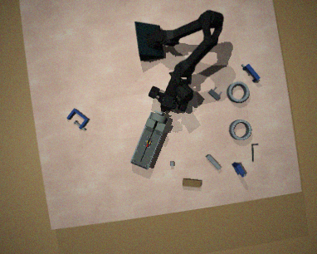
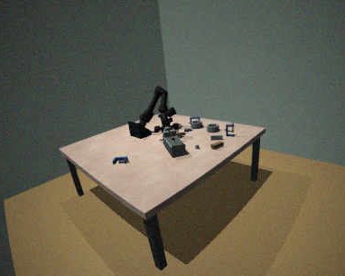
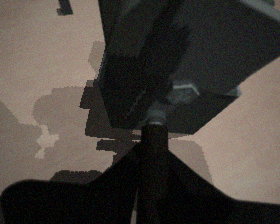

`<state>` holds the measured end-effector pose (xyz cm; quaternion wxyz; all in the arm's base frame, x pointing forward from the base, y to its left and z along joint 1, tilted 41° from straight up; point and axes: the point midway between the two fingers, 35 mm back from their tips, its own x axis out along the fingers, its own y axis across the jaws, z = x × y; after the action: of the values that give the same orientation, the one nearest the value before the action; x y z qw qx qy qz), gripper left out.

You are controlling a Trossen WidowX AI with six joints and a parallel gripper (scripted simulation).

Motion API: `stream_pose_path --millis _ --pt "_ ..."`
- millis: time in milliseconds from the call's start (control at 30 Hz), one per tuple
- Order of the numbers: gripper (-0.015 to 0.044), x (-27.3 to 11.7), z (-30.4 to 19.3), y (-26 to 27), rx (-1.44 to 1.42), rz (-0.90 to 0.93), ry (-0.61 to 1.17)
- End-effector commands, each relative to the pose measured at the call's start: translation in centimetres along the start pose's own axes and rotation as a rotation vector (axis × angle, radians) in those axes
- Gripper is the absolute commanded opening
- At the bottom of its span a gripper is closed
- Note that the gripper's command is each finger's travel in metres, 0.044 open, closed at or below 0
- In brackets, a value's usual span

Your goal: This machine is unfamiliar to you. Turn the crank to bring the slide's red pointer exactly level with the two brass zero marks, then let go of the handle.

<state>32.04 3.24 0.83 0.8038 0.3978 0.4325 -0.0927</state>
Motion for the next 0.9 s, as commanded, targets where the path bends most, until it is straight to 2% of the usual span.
stream_pose_path --millis 0,867 --pt "0.0 -0.21 0.17 0.88 -0.007 0.026 -0.002" --pt "0.0 -0.49 0.39 1.31 -0.007 0.026 -0.003"
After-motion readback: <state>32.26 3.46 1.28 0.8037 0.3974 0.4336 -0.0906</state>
